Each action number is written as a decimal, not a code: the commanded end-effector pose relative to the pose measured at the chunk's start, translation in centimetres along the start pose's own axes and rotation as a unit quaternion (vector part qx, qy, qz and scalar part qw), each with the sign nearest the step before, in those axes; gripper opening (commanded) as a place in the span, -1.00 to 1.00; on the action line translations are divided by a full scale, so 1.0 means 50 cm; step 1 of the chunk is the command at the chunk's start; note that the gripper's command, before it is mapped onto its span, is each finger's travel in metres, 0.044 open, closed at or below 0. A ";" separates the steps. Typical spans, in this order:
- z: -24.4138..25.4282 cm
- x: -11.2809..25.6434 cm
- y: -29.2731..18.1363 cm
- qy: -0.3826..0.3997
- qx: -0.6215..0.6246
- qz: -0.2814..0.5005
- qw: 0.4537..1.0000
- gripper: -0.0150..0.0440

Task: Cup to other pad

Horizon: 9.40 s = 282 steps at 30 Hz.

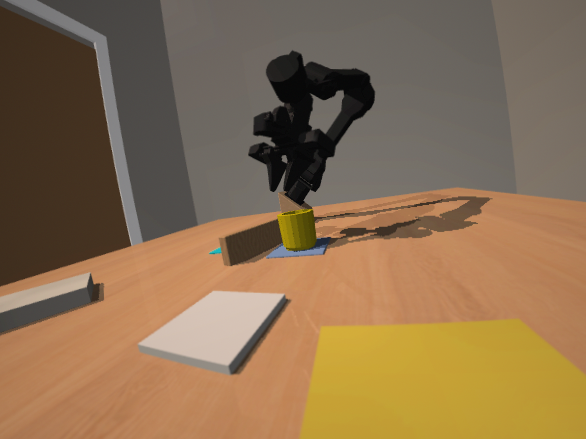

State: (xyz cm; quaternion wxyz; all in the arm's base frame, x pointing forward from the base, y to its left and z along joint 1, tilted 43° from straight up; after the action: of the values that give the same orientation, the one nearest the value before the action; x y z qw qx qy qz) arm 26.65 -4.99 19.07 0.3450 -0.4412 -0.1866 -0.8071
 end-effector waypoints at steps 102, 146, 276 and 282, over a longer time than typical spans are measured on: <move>-0.043 -0.083 0.013 -0.040 -0.284 0.212 0.934 -0.49; -0.090 -0.014 0.059 -0.040 -0.287 0.212 0.933 -0.49; -0.387 -0.186 0.063 -0.042 -0.281 0.210 0.936 -0.49; -0.387 -0.186 0.063 -0.042 -0.281 0.210 0.936 -0.14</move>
State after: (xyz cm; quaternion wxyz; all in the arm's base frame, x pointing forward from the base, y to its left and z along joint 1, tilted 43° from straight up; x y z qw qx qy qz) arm 21.07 -15.21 0.74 0.3602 -0.5833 0.1308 -0.7162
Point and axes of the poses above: the point midway between the two fingers, 35 mm back from their tips, its own x axis back along the fingers, its own z axis across the jaws, y = z × x, the point moved 10 cm from there along x, back along the fingers, and after that the axes turned 7 degrees about -x, right-handed, at the moved point
